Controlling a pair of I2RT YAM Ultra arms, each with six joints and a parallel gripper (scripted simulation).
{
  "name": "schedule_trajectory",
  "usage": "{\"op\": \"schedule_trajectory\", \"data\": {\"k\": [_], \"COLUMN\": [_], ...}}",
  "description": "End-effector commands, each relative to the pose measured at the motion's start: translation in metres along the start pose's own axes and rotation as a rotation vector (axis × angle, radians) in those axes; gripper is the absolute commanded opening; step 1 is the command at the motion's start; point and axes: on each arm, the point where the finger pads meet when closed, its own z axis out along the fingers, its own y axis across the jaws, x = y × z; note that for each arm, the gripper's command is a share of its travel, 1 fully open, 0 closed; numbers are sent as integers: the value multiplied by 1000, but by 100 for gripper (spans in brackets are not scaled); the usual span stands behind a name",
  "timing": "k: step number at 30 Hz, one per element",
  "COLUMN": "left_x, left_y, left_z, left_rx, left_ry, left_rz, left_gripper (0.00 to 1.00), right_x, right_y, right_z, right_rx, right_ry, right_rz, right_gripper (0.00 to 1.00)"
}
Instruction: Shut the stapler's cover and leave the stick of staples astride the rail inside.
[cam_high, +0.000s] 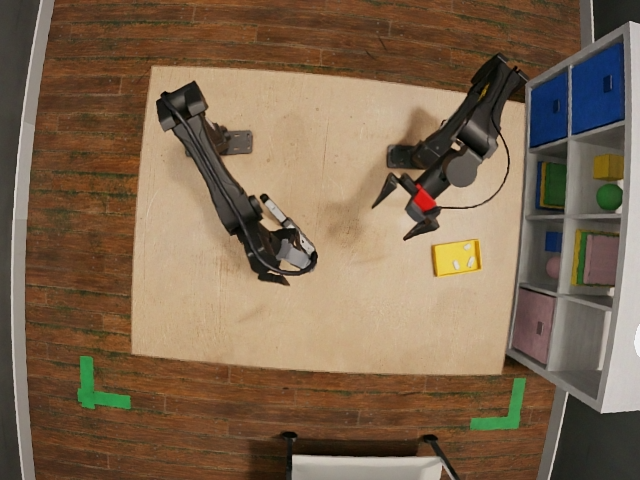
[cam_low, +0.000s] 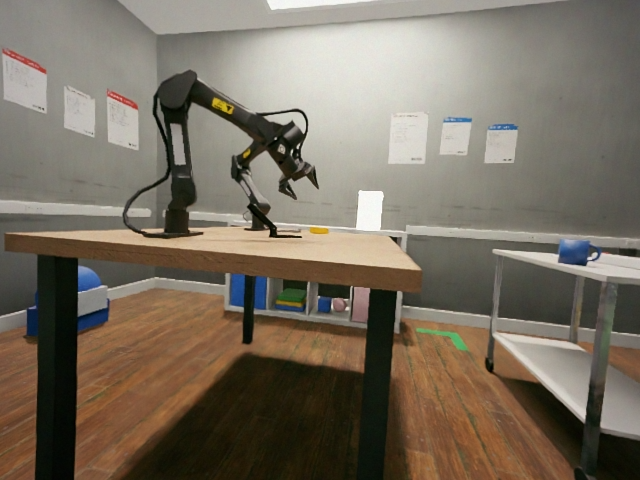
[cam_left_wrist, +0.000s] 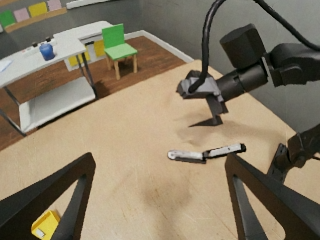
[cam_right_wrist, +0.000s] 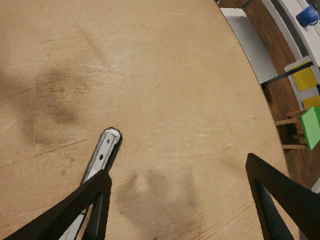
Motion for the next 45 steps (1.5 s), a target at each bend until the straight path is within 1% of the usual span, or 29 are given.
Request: {"op": "schedule_trajectory", "data": {"k": [1, 6, 12, 21, 23, 37, 38, 41, 42, 45], "left_x": [31, 65, 87, 86, 86, 86, 86, 86, 86, 86], "left_y": [-23, -51, -65, -65, -65, -65, -65, -65, -65, -65], "left_z": [-12, -46, -67, -69, -69, -69, -69, -69, -69, -69], "left_rx": [112, 259, 341, 336, 336, 336, 336, 336, 336, 336], "left_ry": [74, 63, 40, 16, 16, 16, 16, 16, 16, 16], "left_rz": [64, 146, 194, 193, 193, 193, 193, 193, 193, 193], "left_gripper": [100, 100, 100, 100, 100, 100, 100, 100, 100, 100], "right_x": [12, 30, 40, 41, 36, 36, 41, 48, 51, 52], "right_y": [10, 52, 84, 97, 97, 97, 99, 104, 108, 110], "right_z": [-13, -32, -46, -52, -51, -51, -52, -62, -69, -98], "right_rx": [38, 30, 20, 10, 5, 5, 6, -12, -22, -21], "right_ry": [83, 179, 235, 245, 225, 225, 247, 285, 301, 300], "right_rz": [154, 321, 426, 448, 436, 436, 442, 440, 440, 440], "right_gripper": [100, 100, 100, 100, 100, 100, 100, 100, 100, 100]}}
